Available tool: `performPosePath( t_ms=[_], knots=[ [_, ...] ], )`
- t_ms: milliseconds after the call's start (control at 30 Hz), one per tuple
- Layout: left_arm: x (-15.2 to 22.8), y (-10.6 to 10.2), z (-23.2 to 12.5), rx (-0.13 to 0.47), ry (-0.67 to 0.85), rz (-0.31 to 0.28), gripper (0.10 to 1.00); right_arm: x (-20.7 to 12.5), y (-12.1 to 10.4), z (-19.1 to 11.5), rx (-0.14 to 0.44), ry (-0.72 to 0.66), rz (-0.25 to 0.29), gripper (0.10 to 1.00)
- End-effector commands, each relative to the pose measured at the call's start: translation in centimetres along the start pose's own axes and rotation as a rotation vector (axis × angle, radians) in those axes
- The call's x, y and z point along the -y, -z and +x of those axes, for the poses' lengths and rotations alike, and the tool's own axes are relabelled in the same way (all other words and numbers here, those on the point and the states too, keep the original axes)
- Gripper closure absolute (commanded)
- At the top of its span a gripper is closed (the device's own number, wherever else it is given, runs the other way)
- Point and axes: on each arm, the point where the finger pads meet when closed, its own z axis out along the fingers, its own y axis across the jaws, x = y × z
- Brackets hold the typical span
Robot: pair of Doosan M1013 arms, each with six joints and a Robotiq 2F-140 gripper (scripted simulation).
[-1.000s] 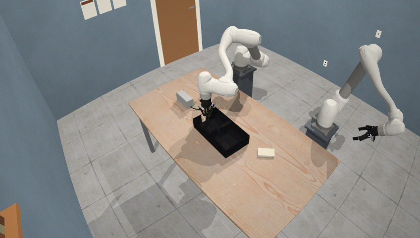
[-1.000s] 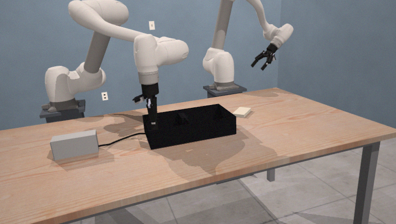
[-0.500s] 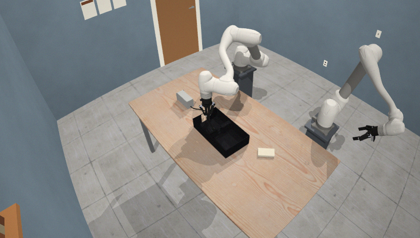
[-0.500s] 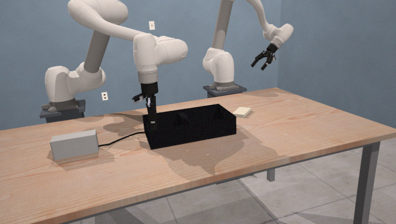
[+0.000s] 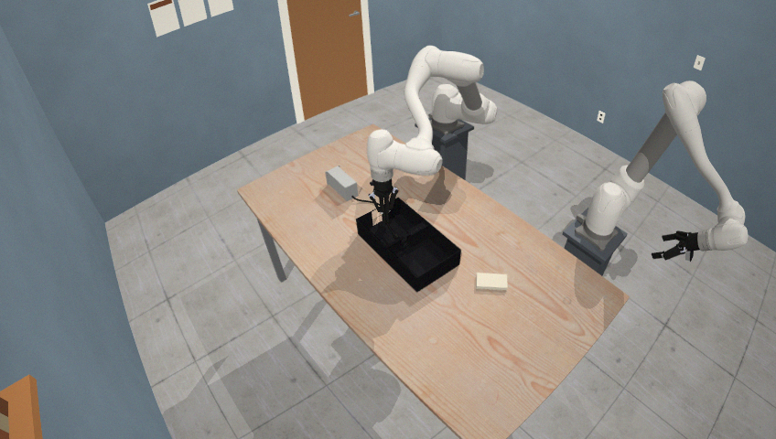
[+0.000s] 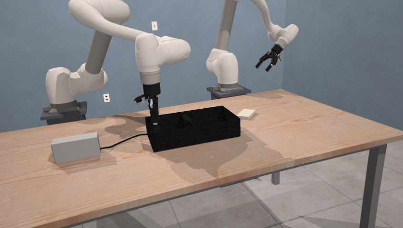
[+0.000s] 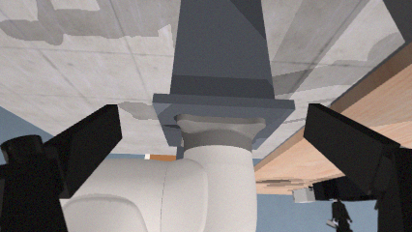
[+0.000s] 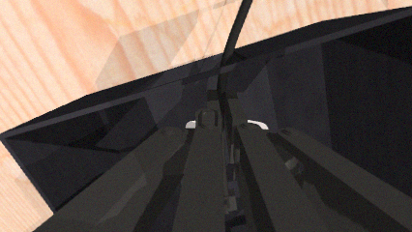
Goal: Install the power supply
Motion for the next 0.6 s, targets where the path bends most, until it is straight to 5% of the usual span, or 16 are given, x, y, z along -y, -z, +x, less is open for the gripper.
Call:
performPosePath(
  t_ms=[0, 567],
  knots=[
    [0.01, 0.04, 0.00, -0.001, 0.000, 0.000, 0.098, -0.04, 0.16, 0.00, 0.001, 0.002, 0.001, 0.999],
    [0.01, 0.04, 0.00, -0.001, 0.000, 0.000, 0.098, -0.17, 0.22, 0.07, 0.001, 0.008, 0.001, 0.999]
  ],
)
